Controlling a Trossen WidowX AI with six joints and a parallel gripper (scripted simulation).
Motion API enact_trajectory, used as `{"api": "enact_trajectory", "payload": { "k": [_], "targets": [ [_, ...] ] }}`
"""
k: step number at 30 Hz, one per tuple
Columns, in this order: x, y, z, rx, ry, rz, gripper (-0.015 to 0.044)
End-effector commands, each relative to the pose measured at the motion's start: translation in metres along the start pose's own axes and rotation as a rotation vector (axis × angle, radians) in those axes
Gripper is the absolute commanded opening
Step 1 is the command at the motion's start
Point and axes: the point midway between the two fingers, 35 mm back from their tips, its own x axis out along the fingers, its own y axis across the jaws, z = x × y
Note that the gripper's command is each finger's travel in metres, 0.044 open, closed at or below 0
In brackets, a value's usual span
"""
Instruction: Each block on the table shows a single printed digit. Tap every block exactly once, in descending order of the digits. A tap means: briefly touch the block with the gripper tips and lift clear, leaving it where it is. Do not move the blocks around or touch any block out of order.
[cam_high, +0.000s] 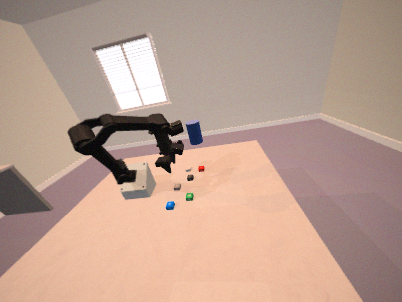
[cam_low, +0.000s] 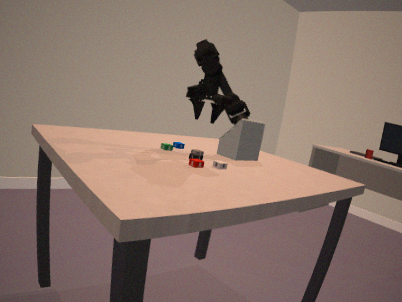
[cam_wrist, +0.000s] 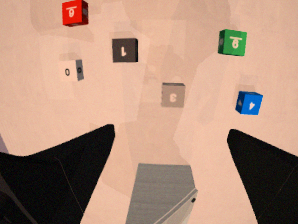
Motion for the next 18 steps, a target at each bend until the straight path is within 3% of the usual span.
{"api": "enact_trajectory", "payload": {
  "k": [1, 5, 12, 18],
  "targets": [
    [0.000, 0.001, 0.000, 0.003, 0.001, 0.003, 0.0400],
    [-0.001, 0.005, 0.006, 0.004, 0.001, 0.004, 0.0400],
    [-0.001, 0.053, 0.066, 0.007, -0.003, 0.007, 0.0400],
    [-0.001, 0.054, 0.067, 0.007, -0.003, 0.007, 0.0400]
  ]
}}
